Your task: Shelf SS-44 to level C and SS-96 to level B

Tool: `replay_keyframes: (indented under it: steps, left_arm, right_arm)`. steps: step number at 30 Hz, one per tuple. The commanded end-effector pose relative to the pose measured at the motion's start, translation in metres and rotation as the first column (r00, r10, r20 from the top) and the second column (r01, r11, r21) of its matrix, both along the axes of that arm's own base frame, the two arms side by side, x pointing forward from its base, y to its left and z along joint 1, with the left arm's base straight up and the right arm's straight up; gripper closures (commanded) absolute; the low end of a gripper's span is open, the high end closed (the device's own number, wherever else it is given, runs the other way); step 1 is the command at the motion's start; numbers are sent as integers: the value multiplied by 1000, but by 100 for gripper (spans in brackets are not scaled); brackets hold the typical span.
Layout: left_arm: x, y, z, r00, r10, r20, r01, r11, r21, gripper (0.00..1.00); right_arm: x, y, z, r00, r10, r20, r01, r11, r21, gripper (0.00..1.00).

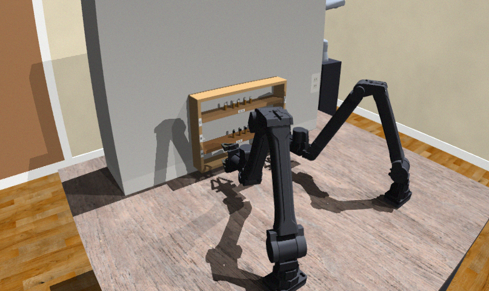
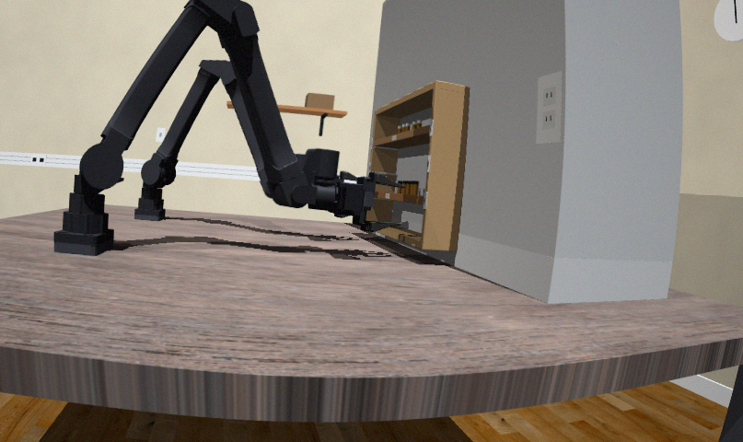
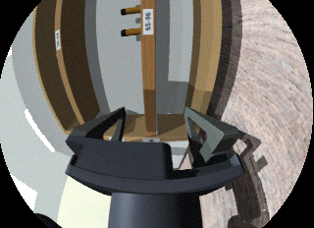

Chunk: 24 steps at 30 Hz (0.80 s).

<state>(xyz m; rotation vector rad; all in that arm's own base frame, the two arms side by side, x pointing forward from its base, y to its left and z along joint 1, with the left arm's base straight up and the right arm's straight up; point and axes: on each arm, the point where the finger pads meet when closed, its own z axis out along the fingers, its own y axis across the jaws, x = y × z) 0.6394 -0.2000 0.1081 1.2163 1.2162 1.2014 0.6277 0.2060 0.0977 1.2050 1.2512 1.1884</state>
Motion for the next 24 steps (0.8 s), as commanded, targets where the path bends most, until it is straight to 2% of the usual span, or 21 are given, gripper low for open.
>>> replay_keyframes:
  steps: [1, 5, 7, 10, 15, 24]
  left_arm:
    - [23, 5, 11, 1000, 13, 25, -13, 1000, 7, 16]
    - [29, 5, 11, 1000, 13, 25, -13, 1000, 7, 16]
    - [32, 5, 11, 1000, 13, 25, -13, 1000, 7, 16]
    - [36, 5, 11, 1000, 13, 25, -13, 1000, 7, 16]
    - [44, 5, 11, 1000, 13, 25, -13, 1000, 6, 16]
    - [55, 5, 12, 1000, 13, 26, -13, 1000, 6, 16]
  right_arm:
    - [25, 0, 16, 999, -11, 37, 10, 1000, 29, 16]
    - [30, 3, 17, 999, -10, 34, 9, 1000, 27, 16]
    - [33, 5, 33, 998, -9, 54, 7, 999, 36, 16]
    - [38, 3, 36, 998, -13, 54, 11, 999, 36, 16]
    - [46, 2, 24, 999, -13, 38, 12, 1000, 29, 16]
    - [56, 4, 24, 999, -11, 38, 10, 1000, 28, 16]
